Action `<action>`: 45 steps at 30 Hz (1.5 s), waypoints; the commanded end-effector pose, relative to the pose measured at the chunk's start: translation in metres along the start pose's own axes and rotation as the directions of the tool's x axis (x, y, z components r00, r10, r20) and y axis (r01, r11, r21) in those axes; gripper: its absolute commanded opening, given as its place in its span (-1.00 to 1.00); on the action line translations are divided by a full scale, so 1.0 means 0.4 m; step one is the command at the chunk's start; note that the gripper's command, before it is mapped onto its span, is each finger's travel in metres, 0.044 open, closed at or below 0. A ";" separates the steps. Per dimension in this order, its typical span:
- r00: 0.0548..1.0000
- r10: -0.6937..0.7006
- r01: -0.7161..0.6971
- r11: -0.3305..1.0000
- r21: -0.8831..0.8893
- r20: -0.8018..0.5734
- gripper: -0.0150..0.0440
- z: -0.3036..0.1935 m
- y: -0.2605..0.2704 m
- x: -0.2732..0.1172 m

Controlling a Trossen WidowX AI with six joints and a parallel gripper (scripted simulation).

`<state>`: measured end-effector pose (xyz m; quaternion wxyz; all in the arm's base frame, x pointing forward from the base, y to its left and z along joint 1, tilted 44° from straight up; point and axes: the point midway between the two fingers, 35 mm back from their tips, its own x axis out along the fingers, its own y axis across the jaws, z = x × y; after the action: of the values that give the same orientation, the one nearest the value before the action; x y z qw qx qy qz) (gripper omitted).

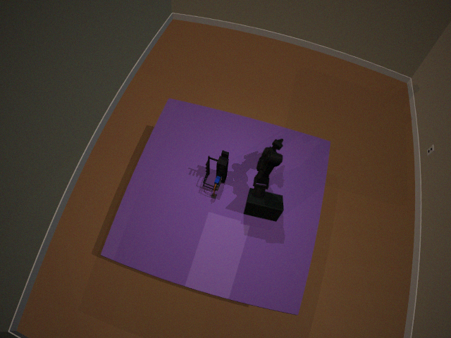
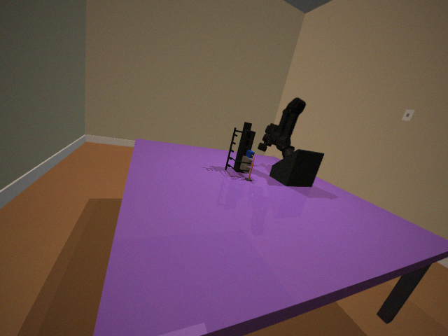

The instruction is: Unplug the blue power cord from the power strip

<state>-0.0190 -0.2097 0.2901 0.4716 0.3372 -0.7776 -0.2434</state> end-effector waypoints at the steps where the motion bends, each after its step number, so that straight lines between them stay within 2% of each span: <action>1: 1.000 -0.003 0.003 1.000 -0.002 -0.002 0.78 -0.002 -0.002 0.001; 4: 0.998 -0.050 0.049 0.998 -0.036 -0.034 0.51 -0.032 -0.025 0.009; 9: 0.962 -0.219 0.190 0.965 -0.179 -0.160 0.06 -0.155 -0.109 0.018; 15: 0.883 -0.368 0.265 0.903 -0.337 -0.290 0.05 -0.285 -0.179 -0.007; 23: 0.742 -0.512 0.259 0.815 -0.518 -0.434 0.05 -0.438 -0.240 -0.078; 30: 0.544 -0.625 0.141 0.726 -0.674 -0.560 0.05 -0.588 -0.275 -0.196; 35: 0.346 -0.689 -0.035 0.668 -0.743 -0.636 0.05 -0.699 -0.278 -0.327; 41: 0.093 -0.728 -0.296 0.631 -0.717 -0.679 0.05 -0.798 -0.247 -0.510; 45: -0.028 -0.734 -0.423 0.624 -0.657 -0.679 0.05 -0.830 -0.219 -0.603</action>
<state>0.3652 -0.1362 0.2409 0.8942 0.3137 -0.0159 -0.3189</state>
